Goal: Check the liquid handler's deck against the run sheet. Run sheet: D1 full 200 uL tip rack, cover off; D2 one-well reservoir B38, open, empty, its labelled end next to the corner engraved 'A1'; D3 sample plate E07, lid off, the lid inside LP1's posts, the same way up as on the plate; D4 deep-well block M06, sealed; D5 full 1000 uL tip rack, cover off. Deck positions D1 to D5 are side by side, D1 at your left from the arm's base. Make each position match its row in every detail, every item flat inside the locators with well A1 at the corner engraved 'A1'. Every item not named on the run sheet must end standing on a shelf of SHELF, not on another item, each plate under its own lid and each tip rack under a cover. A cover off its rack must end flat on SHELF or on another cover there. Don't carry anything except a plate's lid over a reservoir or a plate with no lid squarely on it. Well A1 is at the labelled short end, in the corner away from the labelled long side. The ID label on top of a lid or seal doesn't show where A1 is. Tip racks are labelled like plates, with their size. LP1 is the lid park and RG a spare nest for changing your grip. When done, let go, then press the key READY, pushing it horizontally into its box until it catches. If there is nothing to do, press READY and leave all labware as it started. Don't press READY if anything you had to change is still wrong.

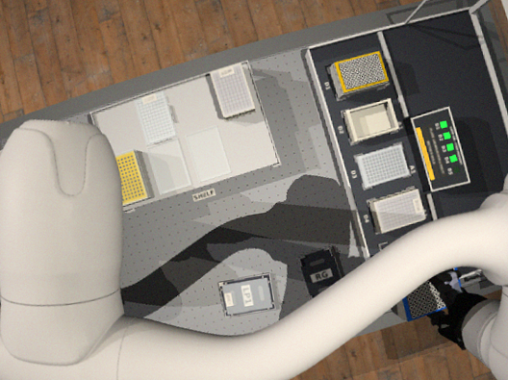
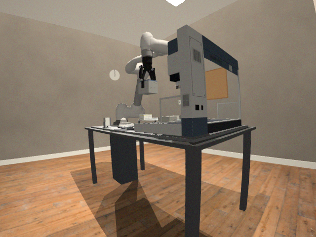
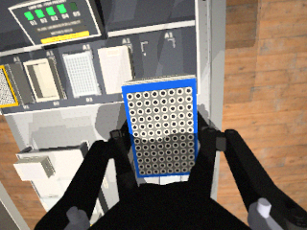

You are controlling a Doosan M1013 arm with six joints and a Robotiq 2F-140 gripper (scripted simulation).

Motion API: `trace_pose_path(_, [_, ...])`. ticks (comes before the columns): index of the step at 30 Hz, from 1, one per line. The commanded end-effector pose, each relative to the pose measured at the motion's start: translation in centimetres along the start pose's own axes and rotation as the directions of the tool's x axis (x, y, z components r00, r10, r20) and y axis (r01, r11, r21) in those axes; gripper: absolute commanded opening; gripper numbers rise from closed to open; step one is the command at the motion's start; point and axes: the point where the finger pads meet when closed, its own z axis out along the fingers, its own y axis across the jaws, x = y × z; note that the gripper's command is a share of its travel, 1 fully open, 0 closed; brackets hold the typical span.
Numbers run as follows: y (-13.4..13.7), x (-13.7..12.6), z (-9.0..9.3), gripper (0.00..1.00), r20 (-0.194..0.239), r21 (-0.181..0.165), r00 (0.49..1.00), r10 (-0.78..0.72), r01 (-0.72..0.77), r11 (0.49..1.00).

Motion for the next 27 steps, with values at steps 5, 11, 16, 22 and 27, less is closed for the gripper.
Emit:
trace_pose_path(5, [0.0,-2.4,-0.2,0.1,-0.004,0.0,1.0,0.0,0.0,1.0])
trace_pose_path(11, [-0.1,-5.4,-0.1,0.1,-0.004,0.0,1.0,0.0,0.0,1.0])
trace_pose_path(16, [-0.1,-7.9,-0.1,0.1,-0.004,0.0,1.0,0.0,0.0,1.0])
trace_pose_path(22, [-0.1,-9.3,-0.1,0.1,-0.003,0.0,1.0,0.0,0.0,1.0])
trace_pose_path(27, [-0.1,-9.3,-0.1,0.1,-0.003,0.0,1.0,0.0,0.0,1.0])
